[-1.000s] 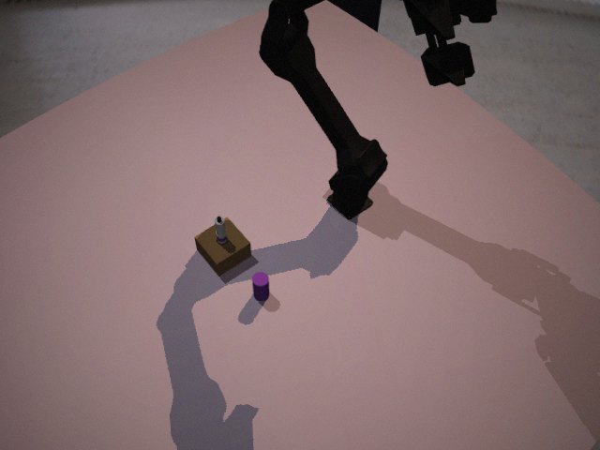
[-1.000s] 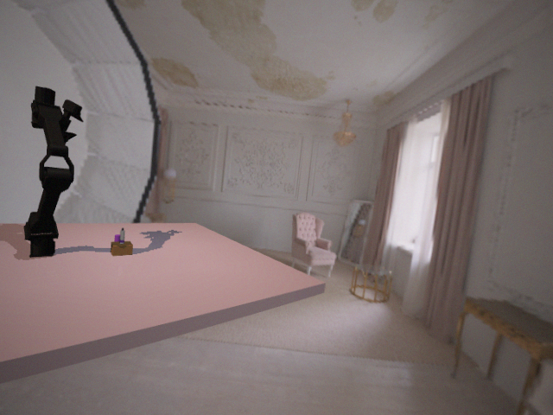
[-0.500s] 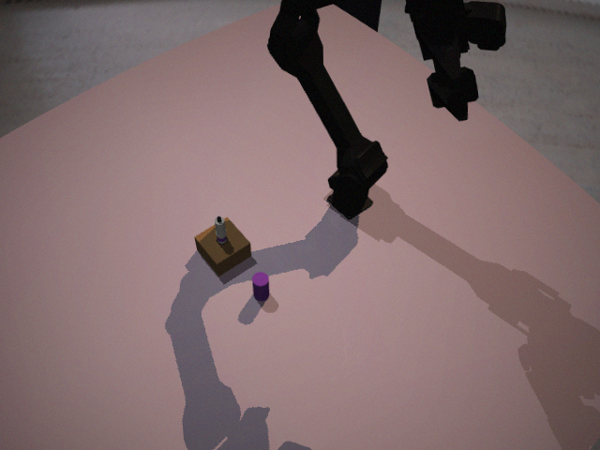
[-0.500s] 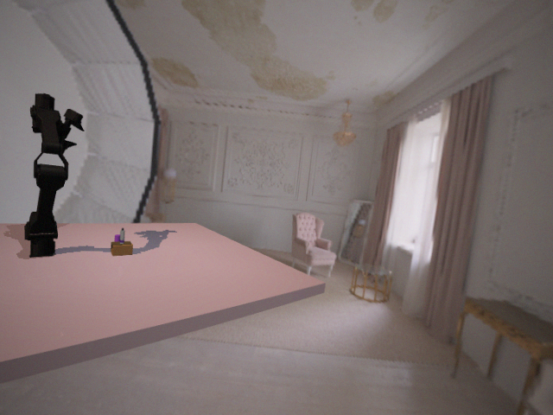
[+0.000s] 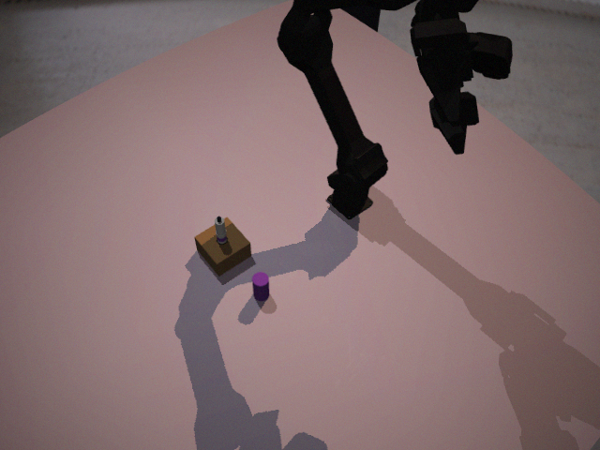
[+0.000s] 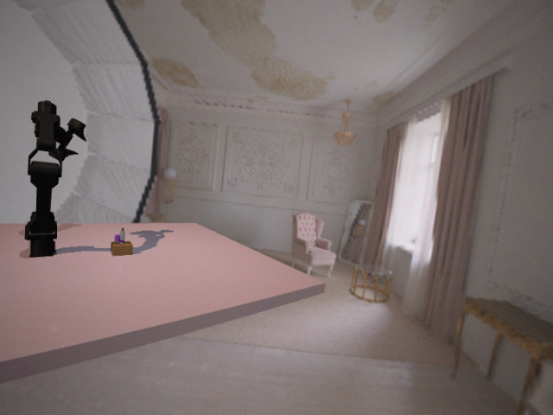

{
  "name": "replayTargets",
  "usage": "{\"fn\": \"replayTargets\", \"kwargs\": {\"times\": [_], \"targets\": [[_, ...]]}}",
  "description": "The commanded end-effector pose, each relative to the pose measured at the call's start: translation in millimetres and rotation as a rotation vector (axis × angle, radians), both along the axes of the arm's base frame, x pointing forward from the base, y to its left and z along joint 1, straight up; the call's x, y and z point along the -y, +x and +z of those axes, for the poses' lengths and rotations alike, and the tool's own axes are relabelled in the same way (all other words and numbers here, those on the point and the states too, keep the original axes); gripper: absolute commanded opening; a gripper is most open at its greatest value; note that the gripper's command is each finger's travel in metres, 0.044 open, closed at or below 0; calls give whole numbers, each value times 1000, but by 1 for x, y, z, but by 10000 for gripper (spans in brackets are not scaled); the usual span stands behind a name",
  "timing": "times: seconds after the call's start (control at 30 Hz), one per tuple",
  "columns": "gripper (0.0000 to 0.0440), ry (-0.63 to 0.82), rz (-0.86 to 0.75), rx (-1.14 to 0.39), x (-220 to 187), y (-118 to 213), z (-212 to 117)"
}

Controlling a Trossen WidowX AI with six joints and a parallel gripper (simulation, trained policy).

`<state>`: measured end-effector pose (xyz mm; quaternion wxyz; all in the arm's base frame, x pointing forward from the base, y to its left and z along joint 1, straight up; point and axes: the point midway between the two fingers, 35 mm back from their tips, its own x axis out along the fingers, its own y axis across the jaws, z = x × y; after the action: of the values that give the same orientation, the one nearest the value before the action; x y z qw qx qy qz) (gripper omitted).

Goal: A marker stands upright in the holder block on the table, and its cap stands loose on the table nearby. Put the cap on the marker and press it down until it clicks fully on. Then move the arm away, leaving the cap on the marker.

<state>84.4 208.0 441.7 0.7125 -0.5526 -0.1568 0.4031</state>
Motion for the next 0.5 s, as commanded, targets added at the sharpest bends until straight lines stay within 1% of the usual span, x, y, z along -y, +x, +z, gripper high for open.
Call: {"fn": "replayTargets", "kwargs": {"times": [0.0,0.47], "targets": [[322,-39,-12,-24,-6,3,-14],[324,-132,-75,-113,-15,16,-48]]}}
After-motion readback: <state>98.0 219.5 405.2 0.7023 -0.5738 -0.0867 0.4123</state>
